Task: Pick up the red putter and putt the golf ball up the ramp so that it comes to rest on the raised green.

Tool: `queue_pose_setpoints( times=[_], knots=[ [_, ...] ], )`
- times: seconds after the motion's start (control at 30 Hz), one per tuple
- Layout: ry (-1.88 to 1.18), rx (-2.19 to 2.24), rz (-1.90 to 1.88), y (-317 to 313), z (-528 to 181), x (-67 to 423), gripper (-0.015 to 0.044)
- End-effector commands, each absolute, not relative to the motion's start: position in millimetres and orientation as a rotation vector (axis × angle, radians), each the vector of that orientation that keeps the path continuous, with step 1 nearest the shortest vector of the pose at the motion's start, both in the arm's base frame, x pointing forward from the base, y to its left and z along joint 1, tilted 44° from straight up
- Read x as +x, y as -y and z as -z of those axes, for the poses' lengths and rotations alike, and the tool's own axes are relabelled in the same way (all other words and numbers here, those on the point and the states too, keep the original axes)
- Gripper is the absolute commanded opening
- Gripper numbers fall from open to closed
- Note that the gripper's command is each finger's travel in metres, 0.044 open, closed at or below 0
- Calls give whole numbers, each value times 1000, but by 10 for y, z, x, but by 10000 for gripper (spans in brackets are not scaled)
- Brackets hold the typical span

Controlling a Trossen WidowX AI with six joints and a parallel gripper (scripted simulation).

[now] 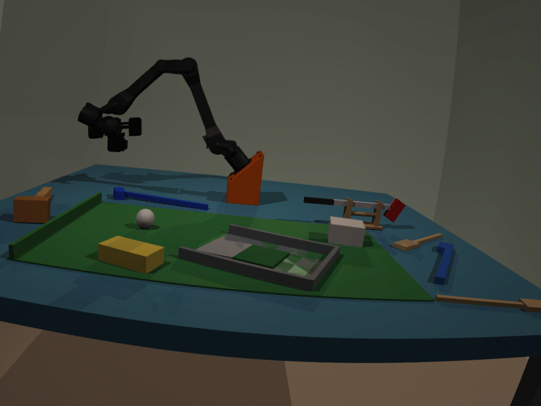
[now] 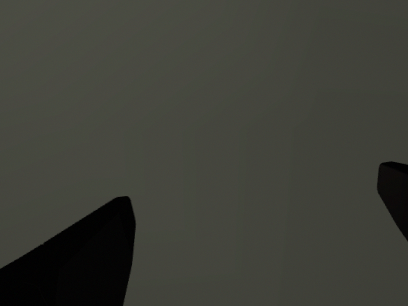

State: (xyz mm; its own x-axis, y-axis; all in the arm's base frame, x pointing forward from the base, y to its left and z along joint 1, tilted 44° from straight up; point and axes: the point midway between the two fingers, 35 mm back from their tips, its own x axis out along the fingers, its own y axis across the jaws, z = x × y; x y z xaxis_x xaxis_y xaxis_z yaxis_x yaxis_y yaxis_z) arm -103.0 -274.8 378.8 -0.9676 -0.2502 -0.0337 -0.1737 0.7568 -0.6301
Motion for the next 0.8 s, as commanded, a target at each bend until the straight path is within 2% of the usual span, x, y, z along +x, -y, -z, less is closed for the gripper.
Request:
queue_pose_setpoints(
  times=[0.0,0.13,0.27,0.53,0.77],
  knots=[
    [-2833,-348,1000,2753,-3785,-1023,426],
    [-2773,-445,1005,2889,-3725,-843,440],
    [-2645,-621,1005,3113,-3601,-454,440],
    [-2358,-910,963,3378,-3320,452,440],
    [-2053,-1097,891,3341,-3045,1364,440]
  ],
)
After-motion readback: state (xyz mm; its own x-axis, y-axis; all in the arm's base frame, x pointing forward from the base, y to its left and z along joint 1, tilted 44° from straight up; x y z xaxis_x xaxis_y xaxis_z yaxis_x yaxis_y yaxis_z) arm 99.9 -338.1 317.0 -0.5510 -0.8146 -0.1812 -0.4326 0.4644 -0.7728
